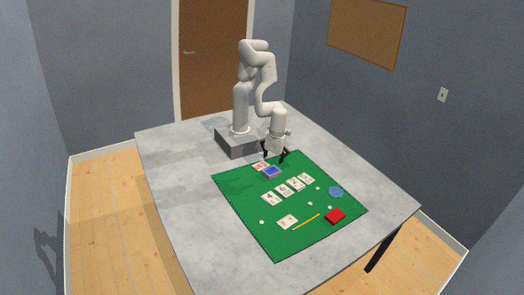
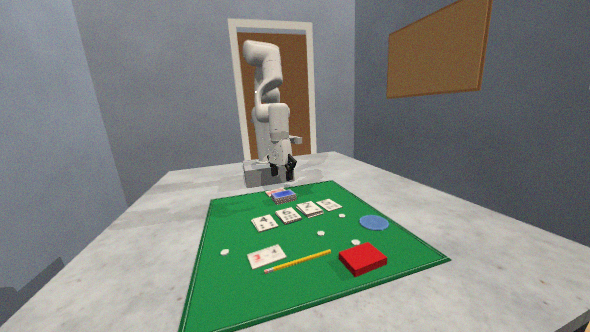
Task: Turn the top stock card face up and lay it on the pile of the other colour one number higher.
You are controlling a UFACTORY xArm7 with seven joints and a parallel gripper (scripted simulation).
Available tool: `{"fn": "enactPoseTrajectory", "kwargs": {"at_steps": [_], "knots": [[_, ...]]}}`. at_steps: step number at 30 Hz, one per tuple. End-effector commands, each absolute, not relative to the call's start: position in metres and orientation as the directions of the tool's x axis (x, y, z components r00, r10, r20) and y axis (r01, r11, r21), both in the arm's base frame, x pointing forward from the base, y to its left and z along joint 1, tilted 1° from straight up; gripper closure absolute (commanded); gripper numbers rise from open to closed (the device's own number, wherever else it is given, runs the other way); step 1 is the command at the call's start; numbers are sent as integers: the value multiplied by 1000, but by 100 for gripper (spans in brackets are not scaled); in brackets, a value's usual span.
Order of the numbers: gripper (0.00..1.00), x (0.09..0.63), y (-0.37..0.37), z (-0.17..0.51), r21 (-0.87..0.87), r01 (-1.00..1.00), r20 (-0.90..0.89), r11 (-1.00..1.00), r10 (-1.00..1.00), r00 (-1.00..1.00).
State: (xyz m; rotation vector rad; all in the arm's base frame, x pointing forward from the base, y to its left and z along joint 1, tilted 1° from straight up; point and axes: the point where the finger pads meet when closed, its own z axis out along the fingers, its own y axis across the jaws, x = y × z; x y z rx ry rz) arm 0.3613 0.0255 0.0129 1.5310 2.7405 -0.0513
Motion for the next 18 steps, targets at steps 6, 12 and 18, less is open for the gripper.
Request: {"fn": "enactPoseTrajectory", "kwargs": {"at_steps": [6,12,18], "knots": [[0,363,26,13,-18,501,5,866,501,-866],[0,362,26,13,-31,245,-3,969,245,-970],[0,363,26,13,-47,-38,-3,998,-39,-999]]}}
